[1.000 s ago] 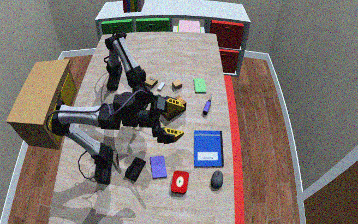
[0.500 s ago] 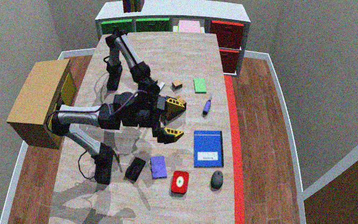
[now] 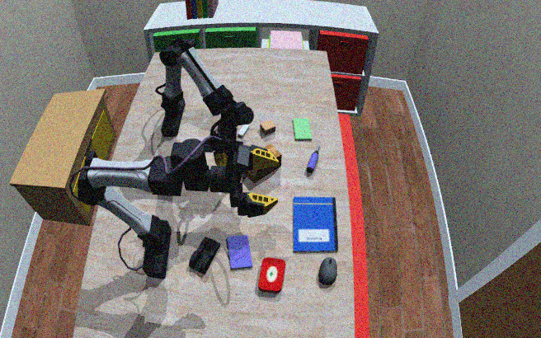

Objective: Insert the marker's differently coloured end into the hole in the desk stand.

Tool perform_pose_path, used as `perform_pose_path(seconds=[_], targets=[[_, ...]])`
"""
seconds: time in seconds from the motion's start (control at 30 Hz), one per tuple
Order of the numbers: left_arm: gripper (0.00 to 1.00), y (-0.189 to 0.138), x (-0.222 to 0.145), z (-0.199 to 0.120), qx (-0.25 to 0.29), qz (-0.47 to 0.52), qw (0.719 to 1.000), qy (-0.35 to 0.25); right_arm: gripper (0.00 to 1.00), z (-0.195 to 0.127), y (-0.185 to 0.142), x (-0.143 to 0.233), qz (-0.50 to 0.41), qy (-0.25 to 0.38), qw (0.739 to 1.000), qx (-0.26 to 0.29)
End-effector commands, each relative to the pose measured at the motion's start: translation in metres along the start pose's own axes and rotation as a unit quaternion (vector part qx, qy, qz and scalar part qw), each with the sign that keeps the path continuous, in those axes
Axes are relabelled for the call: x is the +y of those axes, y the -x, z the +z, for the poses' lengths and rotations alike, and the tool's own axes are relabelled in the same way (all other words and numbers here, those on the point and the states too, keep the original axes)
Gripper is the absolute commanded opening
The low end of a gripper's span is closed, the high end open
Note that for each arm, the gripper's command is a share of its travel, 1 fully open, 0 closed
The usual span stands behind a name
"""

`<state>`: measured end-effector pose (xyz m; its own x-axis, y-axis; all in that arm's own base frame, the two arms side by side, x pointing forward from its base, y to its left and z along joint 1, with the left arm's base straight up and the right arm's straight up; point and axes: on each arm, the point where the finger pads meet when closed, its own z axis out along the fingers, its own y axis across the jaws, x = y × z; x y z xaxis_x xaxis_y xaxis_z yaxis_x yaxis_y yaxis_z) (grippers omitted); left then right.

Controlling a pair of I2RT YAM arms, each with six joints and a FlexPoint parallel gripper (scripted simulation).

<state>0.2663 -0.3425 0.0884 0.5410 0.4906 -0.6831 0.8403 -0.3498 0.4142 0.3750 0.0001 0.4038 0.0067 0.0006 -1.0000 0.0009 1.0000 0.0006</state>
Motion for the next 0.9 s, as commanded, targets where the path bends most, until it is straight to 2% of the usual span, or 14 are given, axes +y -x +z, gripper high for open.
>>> perform_pose_path(seconds=[0.0,0.03,0.1,0.13,0.2,0.23,0.33,0.43,0.87], targets=[[0.0,0.011,0.014,0.0,-0.06,0.044,0.996,0.048,1.0,-0.001,0.005,0.004,-0.003,0.009,1.0,-0.01],[0.0,0.003,0.012,0.002,-0.072,0.043,0.995,0.053,1.0,-0.001,0.005,0.004,-0.003,0.009,1.0,-0.01],[0.0,0.03,0.028,-0.024,-0.114,0.122,0.981,0.1,1.0,-0.001,0.005,0.004,-0.003,0.009,1.0,-0.01],[0.0,0.026,0.024,-0.022,-0.12,0.122,0.98,0.098,1.0,-0.001,0.005,0.004,-0.003,0.009,1.0,-0.01],[0.0,0.015,0.016,-0.014,-0.105,0.089,0.987,0.082,1.0,-0.001,0.005,0.004,-0.003,0.009,1.0,-0.01],[0.0,-0.001,0.007,-0.003,-0.088,0.054,0.993,0.063,1.0,-0.001,0.005,0.004,-0.003,0.009,1.0,-0.01],[0.0,0.018,0.023,-0.02,-0.09,0.08,0.988,0.091,1.0,-0.001,0.005,0.004,-0.003,0.009,1.0,-0.01],[0.0,0.022,0.024,-0.02,-0.094,0.09,0.987,0.094,1.0,-0.001,0.005,0.004,-0.003,0.009,1.0,-0.01],[0.0,0.022,0.024,-0.02,-0.093,0.09,0.987,0.095,1.0,-0.001,0.005,0.004,-0.003,0.009,1.0,-0.01]])
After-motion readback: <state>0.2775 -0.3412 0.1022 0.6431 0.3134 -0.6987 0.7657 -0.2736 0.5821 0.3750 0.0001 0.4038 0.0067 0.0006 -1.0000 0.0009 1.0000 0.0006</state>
